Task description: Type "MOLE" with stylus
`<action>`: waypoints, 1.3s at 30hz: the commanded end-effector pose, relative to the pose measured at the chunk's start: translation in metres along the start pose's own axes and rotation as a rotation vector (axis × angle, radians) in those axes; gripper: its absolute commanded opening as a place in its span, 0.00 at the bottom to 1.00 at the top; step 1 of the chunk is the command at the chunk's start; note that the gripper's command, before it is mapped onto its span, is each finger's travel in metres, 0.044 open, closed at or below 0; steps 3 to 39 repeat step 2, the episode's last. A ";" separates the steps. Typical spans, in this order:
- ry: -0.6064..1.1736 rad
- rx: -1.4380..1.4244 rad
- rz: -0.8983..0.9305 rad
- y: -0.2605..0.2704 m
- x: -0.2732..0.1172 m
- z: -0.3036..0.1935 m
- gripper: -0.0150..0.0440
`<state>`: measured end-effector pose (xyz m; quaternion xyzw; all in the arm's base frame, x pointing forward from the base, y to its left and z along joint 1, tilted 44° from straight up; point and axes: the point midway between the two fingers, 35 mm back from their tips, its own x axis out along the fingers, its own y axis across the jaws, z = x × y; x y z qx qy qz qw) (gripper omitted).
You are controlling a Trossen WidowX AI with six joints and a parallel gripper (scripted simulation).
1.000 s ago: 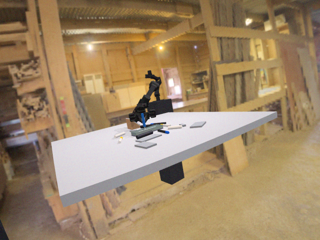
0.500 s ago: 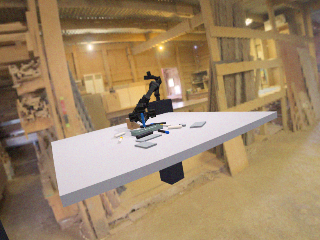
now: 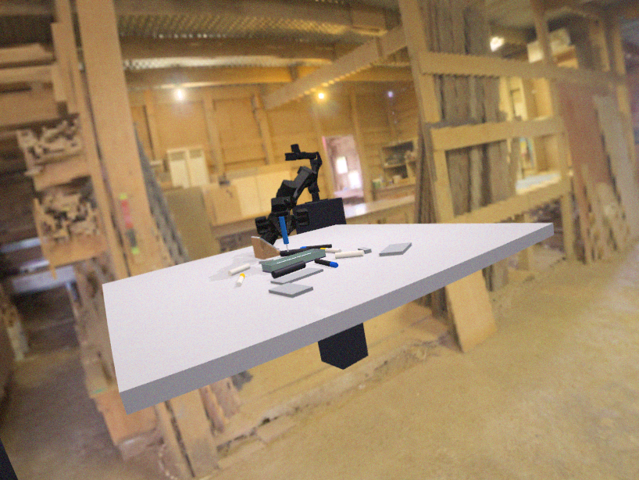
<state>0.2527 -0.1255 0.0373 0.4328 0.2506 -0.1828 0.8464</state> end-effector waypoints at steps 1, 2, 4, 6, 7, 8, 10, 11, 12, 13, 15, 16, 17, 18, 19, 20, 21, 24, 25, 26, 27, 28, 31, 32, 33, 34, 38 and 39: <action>-0.002 0.003 -0.003 -0.001 0.000 0.000 0.39; -0.002 0.003 -0.003 -0.001 0.000 0.000 0.39; -0.002 0.003 -0.003 -0.001 0.000 0.000 0.39; -0.002 0.003 -0.003 -0.001 0.000 0.000 0.39; -0.002 0.003 -0.003 -0.001 0.000 0.000 0.39; -0.002 0.003 -0.003 -0.001 0.000 0.000 0.39; -0.002 0.003 -0.003 -0.001 0.000 0.000 0.39; -0.002 0.003 -0.003 -0.001 0.000 0.000 0.39; -0.002 0.003 -0.003 -0.001 0.000 0.000 0.39; -0.002 0.003 -0.003 -0.001 0.000 0.000 0.39; -0.002 0.003 -0.003 -0.001 0.000 0.000 0.39; -0.002 0.003 -0.003 -0.001 0.000 0.000 0.39; -0.002 0.003 -0.003 -0.001 0.000 0.000 0.39; -0.002 0.003 -0.003 -0.001 0.000 0.000 0.39; -0.002 0.003 -0.003 -0.001 0.000 0.000 0.39; -0.002 0.003 -0.003 -0.001 0.000 0.000 0.39; -0.002 0.003 -0.003 -0.001 0.000 0.000 0.39; -0.002 0.003 -0.003 -0.001 0.000 0.000 0.39; -0.002 0.003 -0.003 -0.001 0.000 0.000 0.39; -0.002 0.003 -0.003 -0.001 0.000 0.000 0.39; -0.002 0.003 -0.003 -0.001 0.000 0.000 0.39; -0.002 0.003 -0.003 -0.001 0.000 0.000 0.39; -0.002 0.003 -0.003 -0.001 0.000 0.000 0.39; -0.002 0.003 -0.003 -0.001 0.000 0.000 0.39; -0.002 0.003 -0.003 -0.001 0.000 0.000 0.39; -0.002 0.003 -0.003 -0.001 0.000 0.000 0.39; -0.002 0.003 -0.003 -0.001 0.000 0.000 0.39; -0.002 0.003 -0.003 -0.001 0.000 0.000 0.39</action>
